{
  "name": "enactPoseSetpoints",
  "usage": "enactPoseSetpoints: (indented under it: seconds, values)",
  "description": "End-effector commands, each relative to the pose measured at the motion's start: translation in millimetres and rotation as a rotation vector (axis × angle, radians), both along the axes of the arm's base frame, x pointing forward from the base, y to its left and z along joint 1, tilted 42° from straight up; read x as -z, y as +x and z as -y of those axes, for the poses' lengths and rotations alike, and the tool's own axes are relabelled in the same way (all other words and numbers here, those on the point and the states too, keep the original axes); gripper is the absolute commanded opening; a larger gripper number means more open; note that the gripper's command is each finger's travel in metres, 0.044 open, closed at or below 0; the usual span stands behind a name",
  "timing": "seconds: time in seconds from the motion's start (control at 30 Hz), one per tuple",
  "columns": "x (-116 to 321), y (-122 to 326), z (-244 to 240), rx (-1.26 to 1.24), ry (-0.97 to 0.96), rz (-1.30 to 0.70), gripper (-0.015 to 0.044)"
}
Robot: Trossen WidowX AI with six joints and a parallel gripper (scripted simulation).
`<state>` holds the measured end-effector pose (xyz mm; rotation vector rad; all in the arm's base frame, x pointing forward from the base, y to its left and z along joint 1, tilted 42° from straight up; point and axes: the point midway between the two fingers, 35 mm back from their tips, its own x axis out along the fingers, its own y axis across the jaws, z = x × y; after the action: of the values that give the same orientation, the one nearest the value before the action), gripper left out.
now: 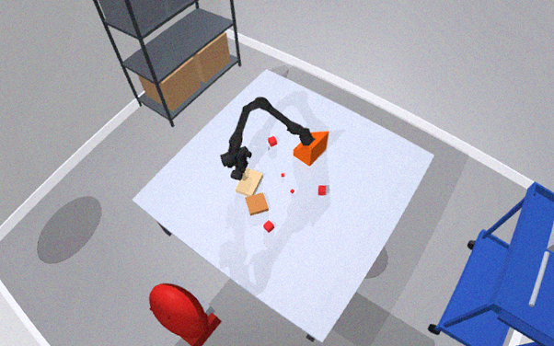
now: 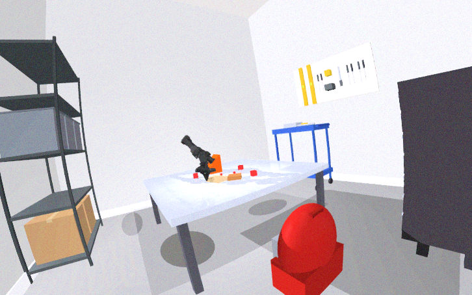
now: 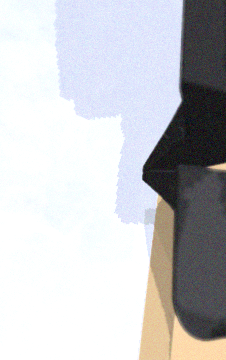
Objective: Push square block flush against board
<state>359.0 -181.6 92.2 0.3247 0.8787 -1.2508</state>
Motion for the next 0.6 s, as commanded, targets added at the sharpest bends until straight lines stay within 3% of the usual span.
enactPoseSetpoints:
  seconds: [0.0,0.57]
  values:
    - [10.8,-6.3,-4.2,0.001,0.015,-0.021,0.0000]
    - [19.8,-10.3,-13.5,0.001,0.016,-0.022,0.0000]
